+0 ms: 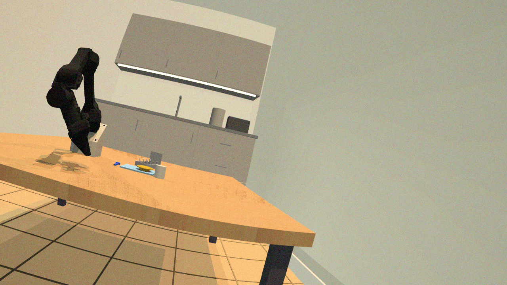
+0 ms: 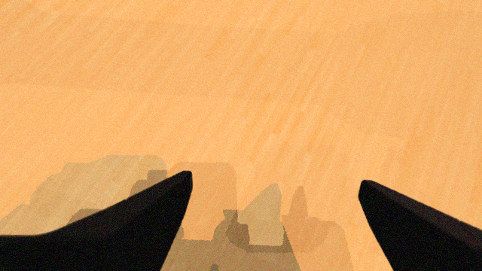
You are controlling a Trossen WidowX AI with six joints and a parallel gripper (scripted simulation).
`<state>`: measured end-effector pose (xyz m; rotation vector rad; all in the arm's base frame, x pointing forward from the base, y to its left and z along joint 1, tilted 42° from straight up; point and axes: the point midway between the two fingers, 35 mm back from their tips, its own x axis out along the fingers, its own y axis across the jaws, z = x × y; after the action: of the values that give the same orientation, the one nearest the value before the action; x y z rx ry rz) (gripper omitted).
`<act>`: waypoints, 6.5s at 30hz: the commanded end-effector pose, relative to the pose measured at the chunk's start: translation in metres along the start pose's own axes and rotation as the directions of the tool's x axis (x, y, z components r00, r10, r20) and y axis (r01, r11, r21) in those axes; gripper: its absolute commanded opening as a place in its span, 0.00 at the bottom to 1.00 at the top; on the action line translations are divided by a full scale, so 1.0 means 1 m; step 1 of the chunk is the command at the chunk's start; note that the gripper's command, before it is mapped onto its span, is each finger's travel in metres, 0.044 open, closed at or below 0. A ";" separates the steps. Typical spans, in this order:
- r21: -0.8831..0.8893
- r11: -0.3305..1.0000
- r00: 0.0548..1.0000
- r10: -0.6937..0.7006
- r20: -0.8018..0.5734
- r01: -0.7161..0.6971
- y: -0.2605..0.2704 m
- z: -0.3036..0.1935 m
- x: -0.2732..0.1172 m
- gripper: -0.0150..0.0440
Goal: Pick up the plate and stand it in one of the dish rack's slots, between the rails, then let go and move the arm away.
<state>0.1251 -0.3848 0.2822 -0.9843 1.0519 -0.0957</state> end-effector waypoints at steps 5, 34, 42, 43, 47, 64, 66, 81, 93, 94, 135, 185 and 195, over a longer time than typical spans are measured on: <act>0.199 0.962 0.981 0.194 -0.027 -0.185 0.035 0.054 0.062 0.93; 0.484 0.874 0.816 0.255 -0.519 0.034 0.215 0.257 0.132 0.93; 0.463 0.875 0.816 0.160 -0.555 0.143 0.237 0.276 0.126 0.93; 0.463 0.875 0.816 0.160 -0.555 0.143 0.237 0.276 0.126 0.93; 0.463 0.875 0.816 0.160 -0.555 0.143 0.238 0.277 0.126 0.93; 0.463 0.875 0.816 0.160 -0.555 0.143 0.241 0.264 0.146 0.93; 0.463 0.875 0.816 0.160 -0.555 0.143 0.241 0.262 0.149 0.93; 0.462 0.875 0.816 0.159 -0.556 0.144 0.245 0.248 0.168 0.93; 0.461 0.875 0.816 0.158 -0.556 0.145 0.246 0.243 0.175 0.93; 0.461 0.875 0.816 0.158 -0.556 0.145 0.246 0.243 0.175 0.93; 0.469 0.873 0.818 0.170 -0.550 0.134 0.224 0.335 0.069 0.25; -0.539 0.675 0.818 0.172 -0.548 -0.504 0.278 0.354 0.030 0.25; -0.724 0.392 0.818 0.173 -0.548 -0.568 0.293 0.352 0.026 0.25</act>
<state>0.3046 -0.0057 0.1044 -1.5696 1.7695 0.6278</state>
